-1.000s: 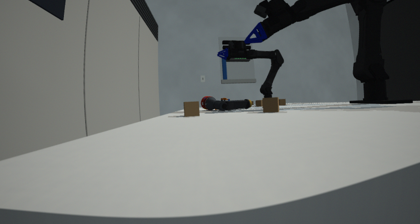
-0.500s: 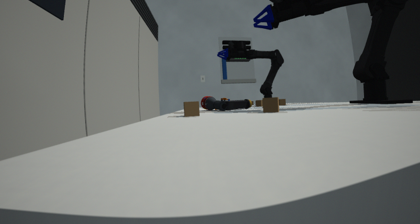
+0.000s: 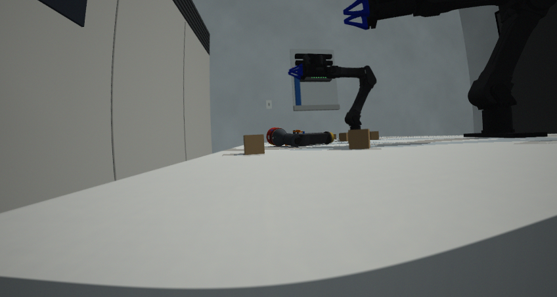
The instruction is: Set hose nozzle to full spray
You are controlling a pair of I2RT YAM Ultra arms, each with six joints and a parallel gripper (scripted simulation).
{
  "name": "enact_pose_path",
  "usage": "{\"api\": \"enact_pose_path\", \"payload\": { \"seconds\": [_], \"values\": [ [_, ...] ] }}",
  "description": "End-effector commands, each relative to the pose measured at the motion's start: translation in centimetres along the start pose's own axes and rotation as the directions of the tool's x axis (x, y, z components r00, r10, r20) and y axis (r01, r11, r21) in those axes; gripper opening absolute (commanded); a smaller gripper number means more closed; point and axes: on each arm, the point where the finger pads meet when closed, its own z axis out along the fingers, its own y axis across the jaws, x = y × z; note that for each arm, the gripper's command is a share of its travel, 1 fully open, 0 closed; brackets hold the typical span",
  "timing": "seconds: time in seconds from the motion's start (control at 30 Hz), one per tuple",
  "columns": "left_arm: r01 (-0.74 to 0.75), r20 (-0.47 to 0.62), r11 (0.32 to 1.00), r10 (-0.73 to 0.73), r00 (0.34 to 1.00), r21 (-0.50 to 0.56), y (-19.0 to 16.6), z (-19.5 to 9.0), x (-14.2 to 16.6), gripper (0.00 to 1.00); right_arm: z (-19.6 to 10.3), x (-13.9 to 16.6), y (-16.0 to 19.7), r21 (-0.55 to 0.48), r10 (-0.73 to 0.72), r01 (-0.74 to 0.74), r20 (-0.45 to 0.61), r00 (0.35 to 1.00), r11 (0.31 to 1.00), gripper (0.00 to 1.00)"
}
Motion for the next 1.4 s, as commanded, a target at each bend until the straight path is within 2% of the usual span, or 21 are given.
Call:
{"api": "enact_pose_path", "payload": {
  "seconds": [0.0, 0.1, 0.2, 0.3, 0.4, 0.53, 0.9, 1.0, 1.17, 1.37],
  "values": [
    [0.008, 0.082, 1.000, -0.009, 0.997, 0.012, -0.6, -0.9, -3.2, 0.51, -0.5, -1.5, -0.5, 0.014, -0.007, 0.007, 0.032, 0.999, 1.000, 0.37],
    [0.007, 0.012, 1.000, -0.007, 1.000, 0.001, -0.2, 0.2, -0.9, 0.51, -0.5, -1.5, -0.5, 0.016, -0.007, 0.007, 0.032, 0.999, 1.000, 0.37],
    [0.005, 0.014, 1.000, -0.005, 1.000, 0.000, -0.2, 0.2, -1.1, 0.51, -0.5, -1.5, -0.6, 0.017, -0.007, 0.007, 0.032, 0.999, 1.000, 0.37],
    [0.001, 0.071, 1.000, -0.001, 0.997, 0.010, -0.6, -1.0, -3.0, 0.51, -0.5, -1.6, -0.7, 0.019, -0.007, 0.007, 0.033, 0.999, 1.000, 0.37],
    [-0.003, 0.078, 1.000, 0.002, 0.997, 0.008, -0.5, -0.9, -3.1, 0.51, -0.5, -1.6, -0.2, 0.005, -0.007, 0.006, 0.033, 0.999, 1.000, 0.37],
    [-0.004, 0.026, 1.000, 0.005, 1.000, -0.007, 0.0, 0.2, -1.4, 0.51, -0.5, -1.7, 0.0, 0.001, -0.006, 0.006, 0.034, 0.999, 1.000, 0.37],
    [-0.004, -0.014, 1.000, 0.004, 1.000, -0.003, -0.1, 0.2, 0.4, 0.51, -0.6, -1.8, 0.1, -0.005, -0.006, 0.006, 0.035, 0.999, 1.000, 0.37],
    [-0.005, 0.005, 1.000, 0.005, 1.000, -0.001, -0.2, 0.1, -0.3, 0.51, -0.6, -1.8, 0.2, -0.008, -0.006, 0.006, 0.036, 0.999, 1.000, 0.37],
    [-0.005, -0.021, 1.000, 0.005, 1.000, 0.002, -0.3, 0.4, 0.8, 0.51, -0.6, -1.9, 0.3, -0.011, -0.005, 0.006, 0.037, 0.999, 1.000, 0.37],
    [-0.005, 0.017, 1.000, 0.005, 1.000, -0.003, -0.1, -0.1, -0.6, 0.51, -0.6, -2.0, 0.4, -0.013, -0.005, 0.005, 0.039, 0.999, 1.000, 0.37]
  ]
}}
